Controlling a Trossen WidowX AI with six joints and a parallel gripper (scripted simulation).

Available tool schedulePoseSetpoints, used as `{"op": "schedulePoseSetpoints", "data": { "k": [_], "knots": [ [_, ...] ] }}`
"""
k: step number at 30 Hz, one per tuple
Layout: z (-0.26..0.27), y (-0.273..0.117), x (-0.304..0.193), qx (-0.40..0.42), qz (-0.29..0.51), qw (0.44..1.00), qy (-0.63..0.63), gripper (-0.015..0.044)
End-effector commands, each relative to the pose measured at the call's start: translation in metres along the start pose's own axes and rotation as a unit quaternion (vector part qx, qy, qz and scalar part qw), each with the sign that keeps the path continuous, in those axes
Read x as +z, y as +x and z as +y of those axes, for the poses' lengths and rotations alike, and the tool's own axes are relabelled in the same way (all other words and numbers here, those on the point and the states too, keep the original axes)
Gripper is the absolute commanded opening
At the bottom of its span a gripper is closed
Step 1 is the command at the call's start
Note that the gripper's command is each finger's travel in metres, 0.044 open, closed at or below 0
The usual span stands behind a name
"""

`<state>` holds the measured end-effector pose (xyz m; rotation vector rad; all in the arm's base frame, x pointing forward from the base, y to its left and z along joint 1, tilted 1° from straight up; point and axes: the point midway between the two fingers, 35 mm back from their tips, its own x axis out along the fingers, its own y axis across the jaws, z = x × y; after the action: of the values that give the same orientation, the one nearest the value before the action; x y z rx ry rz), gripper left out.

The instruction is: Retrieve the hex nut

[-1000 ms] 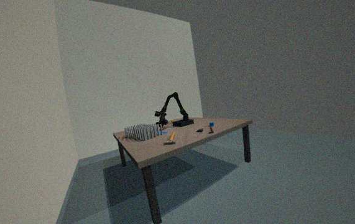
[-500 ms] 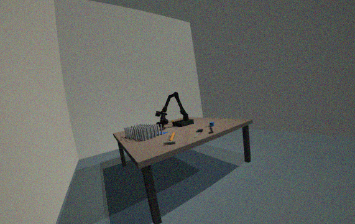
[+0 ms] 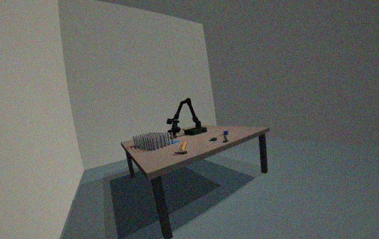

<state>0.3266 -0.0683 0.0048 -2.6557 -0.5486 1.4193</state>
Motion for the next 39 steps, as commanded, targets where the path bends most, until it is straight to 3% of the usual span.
{"op": "schedulePoseSetpoints", "data": {
  "k": [1, 39],
  "knots": [
    [-0.001, -0.003, 0.004, -0.002, 0.000, 1.000, -0.001, 0.0000],
    [-0.001, -0.021, 0.032, -0.001, -0.001, 1.000, -0.001, 0.0000]
  ]
}}
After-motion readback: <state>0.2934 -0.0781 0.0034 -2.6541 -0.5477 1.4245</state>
